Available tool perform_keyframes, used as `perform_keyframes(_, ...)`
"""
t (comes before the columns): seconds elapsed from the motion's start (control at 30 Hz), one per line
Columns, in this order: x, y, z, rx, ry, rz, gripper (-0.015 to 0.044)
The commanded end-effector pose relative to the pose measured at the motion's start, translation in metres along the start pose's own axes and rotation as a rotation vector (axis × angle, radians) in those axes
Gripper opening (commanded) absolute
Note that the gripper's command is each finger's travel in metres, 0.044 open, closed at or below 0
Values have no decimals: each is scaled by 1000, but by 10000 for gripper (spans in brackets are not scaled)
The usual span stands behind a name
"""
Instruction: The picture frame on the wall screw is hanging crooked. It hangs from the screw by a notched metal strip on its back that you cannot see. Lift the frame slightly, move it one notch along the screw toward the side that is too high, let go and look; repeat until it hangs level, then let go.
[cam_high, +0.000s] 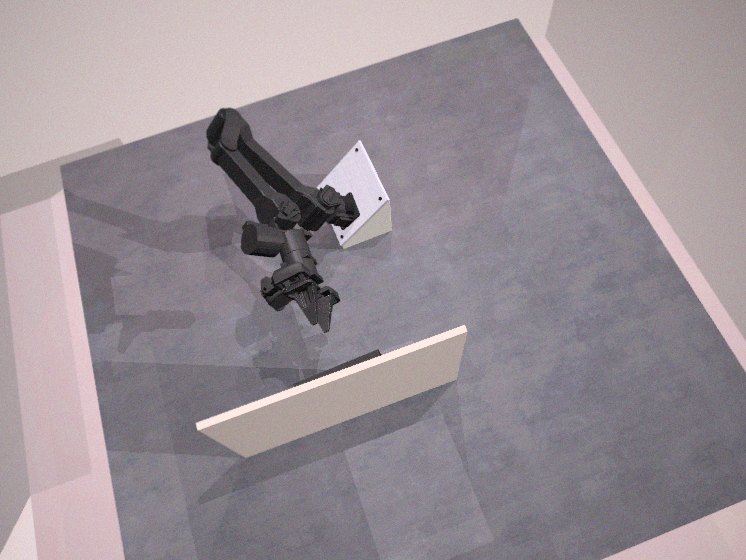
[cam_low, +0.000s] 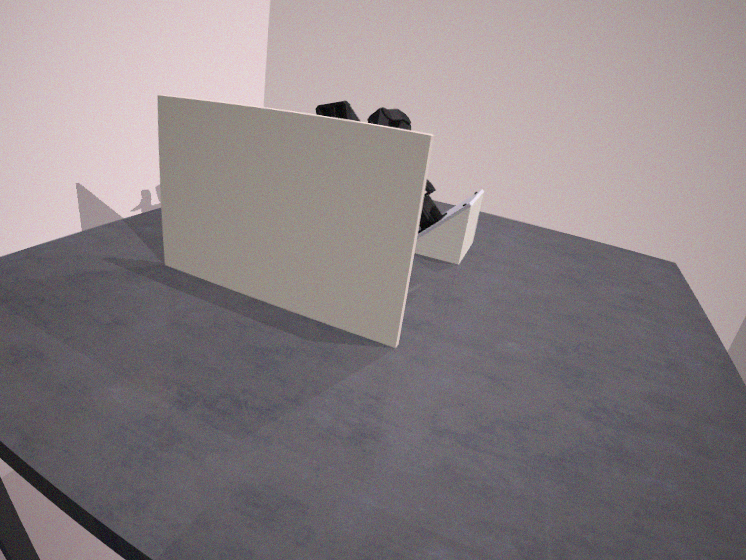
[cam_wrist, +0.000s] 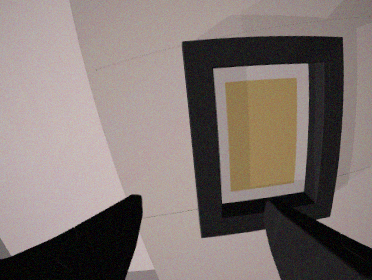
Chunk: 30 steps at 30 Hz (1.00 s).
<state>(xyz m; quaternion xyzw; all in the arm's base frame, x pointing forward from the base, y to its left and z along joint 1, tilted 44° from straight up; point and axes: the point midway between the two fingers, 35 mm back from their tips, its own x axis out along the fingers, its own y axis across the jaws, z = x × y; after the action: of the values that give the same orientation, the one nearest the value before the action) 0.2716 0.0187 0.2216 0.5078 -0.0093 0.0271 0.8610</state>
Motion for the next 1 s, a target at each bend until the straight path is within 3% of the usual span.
perform_keyframes(0.0,-4,18,1,48,0,0,260)
perform_keyframes(0.17,-27,55,6,167,2,-14,260)
perform_keyframes(0.97,-27,55,6,167,2,-14,260)
